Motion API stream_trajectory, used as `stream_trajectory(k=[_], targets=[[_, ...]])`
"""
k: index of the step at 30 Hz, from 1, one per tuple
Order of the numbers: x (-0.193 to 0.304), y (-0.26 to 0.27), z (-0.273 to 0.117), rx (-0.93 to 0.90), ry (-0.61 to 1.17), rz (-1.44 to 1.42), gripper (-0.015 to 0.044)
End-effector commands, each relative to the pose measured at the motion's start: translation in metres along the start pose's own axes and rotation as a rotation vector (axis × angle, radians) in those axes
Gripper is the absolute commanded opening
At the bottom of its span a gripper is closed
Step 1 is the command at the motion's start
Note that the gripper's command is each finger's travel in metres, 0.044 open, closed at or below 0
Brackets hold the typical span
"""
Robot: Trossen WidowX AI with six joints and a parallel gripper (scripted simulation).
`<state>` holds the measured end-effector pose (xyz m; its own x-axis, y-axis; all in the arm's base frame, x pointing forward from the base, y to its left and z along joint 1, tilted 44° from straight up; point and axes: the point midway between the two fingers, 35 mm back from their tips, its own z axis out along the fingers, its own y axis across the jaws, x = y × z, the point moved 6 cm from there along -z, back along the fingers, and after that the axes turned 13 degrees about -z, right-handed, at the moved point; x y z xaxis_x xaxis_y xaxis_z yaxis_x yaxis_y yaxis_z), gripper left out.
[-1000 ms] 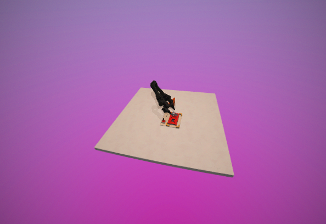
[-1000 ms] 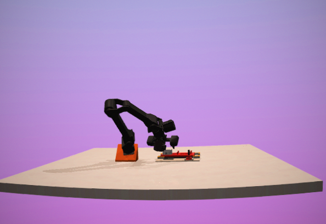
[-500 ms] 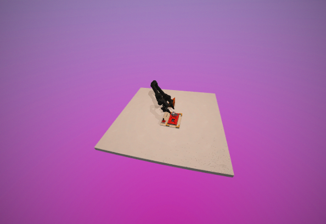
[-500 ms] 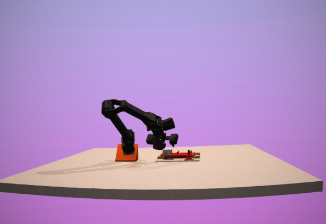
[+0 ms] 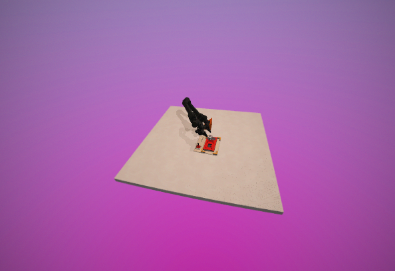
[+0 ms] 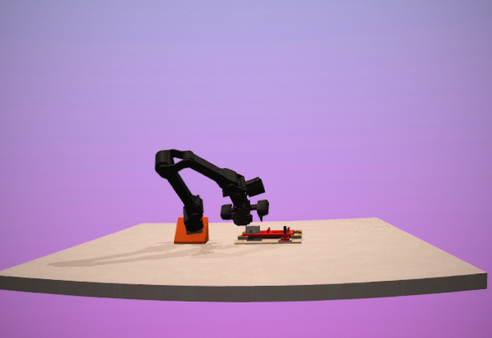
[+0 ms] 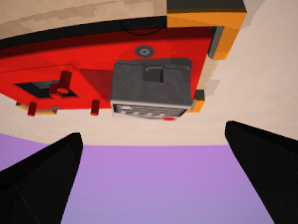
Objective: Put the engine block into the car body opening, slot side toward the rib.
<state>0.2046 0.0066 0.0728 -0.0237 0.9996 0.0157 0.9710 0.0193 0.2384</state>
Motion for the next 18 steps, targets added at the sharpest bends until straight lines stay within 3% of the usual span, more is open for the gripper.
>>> stream_trajectory(k=[1, 18], targets=[[0.0016, 0.0018, 0.0002, 0.020, -0.014, -0.118, 0.0440], [0.0085, 0.0056, 0.0032, 0.134, -0.044, -0.663, 0.0440]])
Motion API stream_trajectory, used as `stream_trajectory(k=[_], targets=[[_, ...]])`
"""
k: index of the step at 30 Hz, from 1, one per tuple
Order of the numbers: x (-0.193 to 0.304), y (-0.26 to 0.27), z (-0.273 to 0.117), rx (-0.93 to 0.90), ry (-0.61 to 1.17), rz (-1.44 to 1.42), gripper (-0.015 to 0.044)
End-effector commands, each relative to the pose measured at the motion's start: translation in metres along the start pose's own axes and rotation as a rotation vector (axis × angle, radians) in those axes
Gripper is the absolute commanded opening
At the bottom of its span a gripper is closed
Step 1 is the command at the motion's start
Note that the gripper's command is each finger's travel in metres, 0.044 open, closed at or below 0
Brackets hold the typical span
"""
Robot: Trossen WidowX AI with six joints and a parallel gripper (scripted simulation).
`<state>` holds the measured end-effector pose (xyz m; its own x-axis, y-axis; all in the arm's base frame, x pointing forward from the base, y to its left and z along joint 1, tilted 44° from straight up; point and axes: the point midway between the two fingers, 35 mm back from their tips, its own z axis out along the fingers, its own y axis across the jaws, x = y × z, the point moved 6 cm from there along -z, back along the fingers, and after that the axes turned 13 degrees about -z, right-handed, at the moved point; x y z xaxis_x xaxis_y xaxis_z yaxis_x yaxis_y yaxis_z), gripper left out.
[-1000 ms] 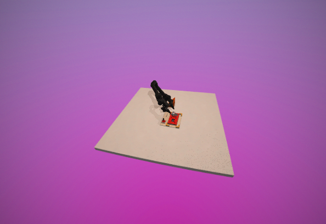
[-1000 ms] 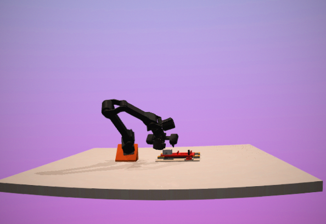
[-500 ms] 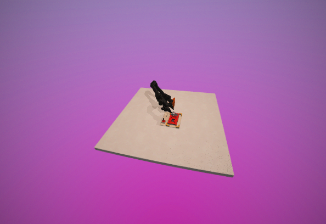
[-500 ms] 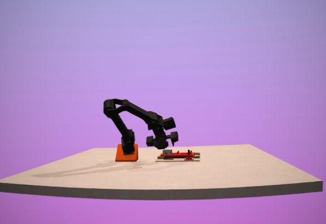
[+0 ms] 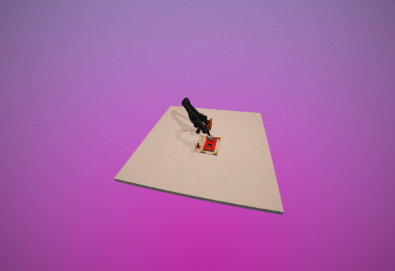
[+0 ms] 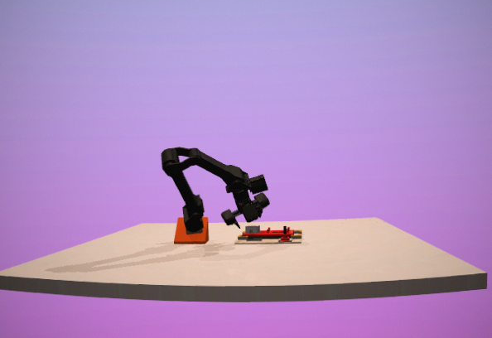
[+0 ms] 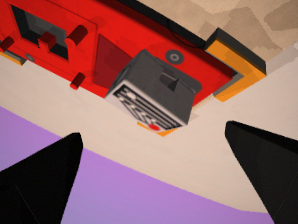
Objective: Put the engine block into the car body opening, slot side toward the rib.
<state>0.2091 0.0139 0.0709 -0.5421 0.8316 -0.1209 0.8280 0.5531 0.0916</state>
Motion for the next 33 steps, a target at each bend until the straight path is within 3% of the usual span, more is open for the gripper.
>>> stream_trajectory(k=[1, 33], targets=[[0.001, 0.003, 0.000, 0.025, -0.005, -0.127, 0.0440], [0.009, 0.017, 0.003, 0.243, 0.074, -1.170, 0.0440]])
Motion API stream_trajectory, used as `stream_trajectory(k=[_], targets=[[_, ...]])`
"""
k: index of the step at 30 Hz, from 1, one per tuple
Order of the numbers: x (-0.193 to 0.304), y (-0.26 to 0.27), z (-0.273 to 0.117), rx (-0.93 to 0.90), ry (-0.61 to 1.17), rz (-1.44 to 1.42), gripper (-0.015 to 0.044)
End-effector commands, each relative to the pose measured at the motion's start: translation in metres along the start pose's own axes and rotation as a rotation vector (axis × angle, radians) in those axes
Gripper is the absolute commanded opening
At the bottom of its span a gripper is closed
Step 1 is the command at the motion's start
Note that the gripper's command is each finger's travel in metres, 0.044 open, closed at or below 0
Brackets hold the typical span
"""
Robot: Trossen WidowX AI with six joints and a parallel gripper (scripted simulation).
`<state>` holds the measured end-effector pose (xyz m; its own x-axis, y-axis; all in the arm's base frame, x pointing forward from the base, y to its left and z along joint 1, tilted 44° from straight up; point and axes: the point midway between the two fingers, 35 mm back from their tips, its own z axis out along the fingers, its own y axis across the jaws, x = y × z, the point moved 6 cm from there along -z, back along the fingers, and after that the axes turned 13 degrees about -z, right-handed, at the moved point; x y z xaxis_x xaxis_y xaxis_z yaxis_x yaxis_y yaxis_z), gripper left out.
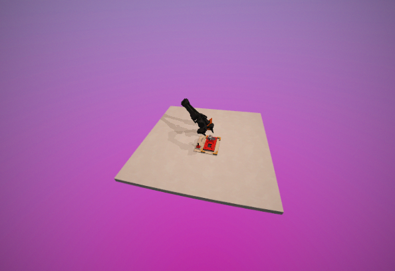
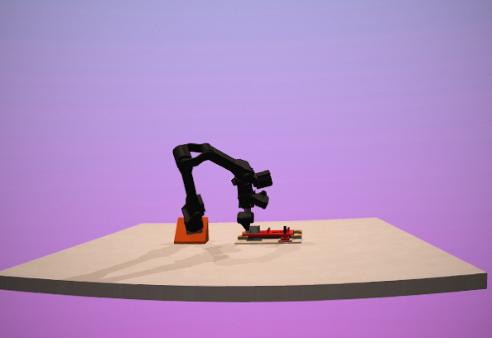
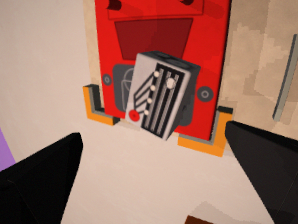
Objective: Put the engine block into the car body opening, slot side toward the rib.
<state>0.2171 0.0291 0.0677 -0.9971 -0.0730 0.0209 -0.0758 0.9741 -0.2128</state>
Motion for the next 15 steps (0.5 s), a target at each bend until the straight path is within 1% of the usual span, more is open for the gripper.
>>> stream_trajectory(k=[1, 15], targets=[[-0.0019, 0.0021, -0.0007, 0.022, 0.014, -0.130, 0.0440], [-0.0060, 0.0095, -0.0011, 0.081, 0.091, -0.594, 0.0440]])
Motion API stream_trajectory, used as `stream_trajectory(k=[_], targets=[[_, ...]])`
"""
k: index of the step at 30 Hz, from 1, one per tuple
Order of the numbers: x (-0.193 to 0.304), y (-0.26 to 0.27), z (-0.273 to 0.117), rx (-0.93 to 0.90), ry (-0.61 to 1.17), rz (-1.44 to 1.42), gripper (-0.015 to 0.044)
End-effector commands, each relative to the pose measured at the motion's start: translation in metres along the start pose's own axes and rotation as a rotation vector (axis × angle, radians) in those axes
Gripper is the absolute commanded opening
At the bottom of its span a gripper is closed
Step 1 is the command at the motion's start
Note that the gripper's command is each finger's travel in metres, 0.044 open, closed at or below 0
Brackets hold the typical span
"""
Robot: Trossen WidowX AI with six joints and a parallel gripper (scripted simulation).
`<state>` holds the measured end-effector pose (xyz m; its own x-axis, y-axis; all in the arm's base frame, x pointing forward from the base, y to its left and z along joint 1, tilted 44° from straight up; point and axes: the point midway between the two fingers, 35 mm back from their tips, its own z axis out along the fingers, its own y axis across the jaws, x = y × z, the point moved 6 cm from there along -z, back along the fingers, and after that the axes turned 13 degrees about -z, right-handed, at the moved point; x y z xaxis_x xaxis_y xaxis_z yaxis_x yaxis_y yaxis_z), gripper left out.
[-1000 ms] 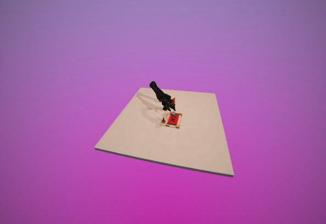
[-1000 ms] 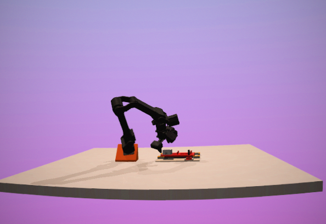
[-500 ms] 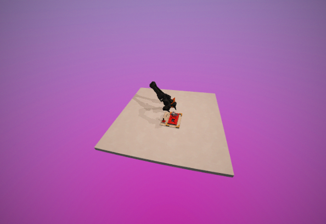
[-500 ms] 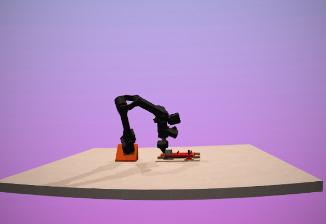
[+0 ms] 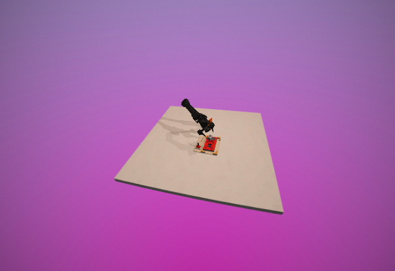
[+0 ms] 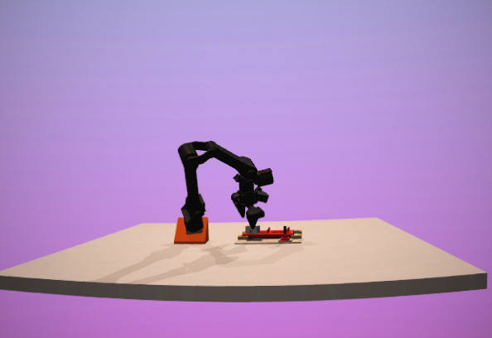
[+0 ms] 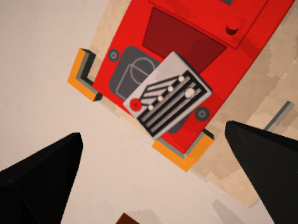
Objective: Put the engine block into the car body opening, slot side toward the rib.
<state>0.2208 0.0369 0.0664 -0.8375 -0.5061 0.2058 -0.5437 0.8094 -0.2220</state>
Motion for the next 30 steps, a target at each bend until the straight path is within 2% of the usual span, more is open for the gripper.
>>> stream_trajectory(k=[1, 30], targets=[[-0.003, 0.001, -0.001, 0.016, 0.021, -0.131, 0.0440], [-0.019, 0.012, -0.004, 0.043, 0.229, -1.101, 0.0440]])
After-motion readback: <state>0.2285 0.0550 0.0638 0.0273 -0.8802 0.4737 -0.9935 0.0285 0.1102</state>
